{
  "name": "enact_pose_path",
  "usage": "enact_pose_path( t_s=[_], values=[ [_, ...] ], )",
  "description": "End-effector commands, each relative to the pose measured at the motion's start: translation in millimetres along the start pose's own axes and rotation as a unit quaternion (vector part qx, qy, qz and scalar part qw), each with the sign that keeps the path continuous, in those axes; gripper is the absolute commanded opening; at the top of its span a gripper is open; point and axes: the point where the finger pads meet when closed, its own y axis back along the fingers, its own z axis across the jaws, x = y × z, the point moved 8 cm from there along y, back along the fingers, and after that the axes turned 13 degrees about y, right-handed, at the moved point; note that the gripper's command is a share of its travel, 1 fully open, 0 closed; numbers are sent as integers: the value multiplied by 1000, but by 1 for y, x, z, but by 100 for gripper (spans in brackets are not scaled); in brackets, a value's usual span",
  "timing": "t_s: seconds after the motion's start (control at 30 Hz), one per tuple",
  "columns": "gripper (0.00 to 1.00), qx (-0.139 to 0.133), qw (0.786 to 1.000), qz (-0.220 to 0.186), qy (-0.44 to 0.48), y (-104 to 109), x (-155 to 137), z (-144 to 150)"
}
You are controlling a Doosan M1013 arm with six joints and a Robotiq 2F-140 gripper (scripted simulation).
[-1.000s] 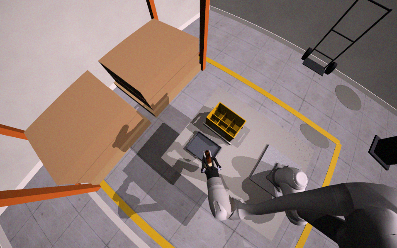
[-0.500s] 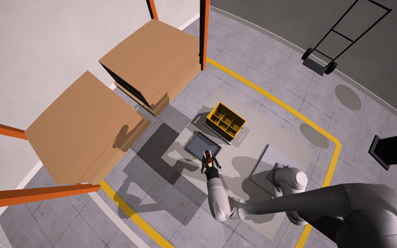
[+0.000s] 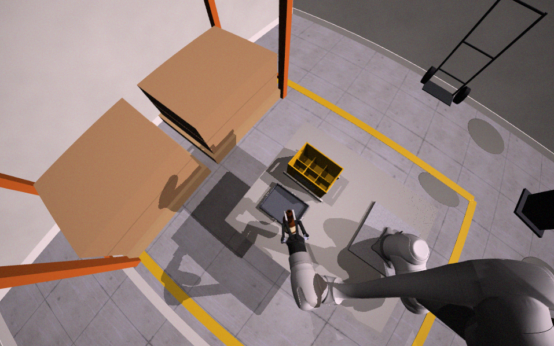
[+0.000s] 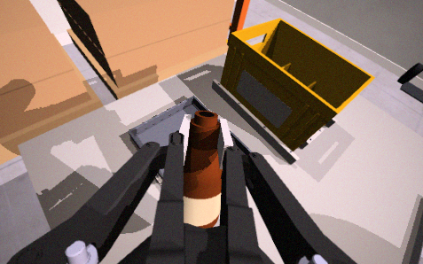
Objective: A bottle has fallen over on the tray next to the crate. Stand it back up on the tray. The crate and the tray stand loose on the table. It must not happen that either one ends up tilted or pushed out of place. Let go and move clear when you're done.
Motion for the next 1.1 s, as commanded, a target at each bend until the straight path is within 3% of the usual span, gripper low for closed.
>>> enact_pose_path(
  t_s=[0.0, 1.07],
  values=[
    [10, -2, 1000, 10, 0, 0, -2, -1],
    [10, -4, 1000, 29, -1, 1, -5, -2]
  ],
)
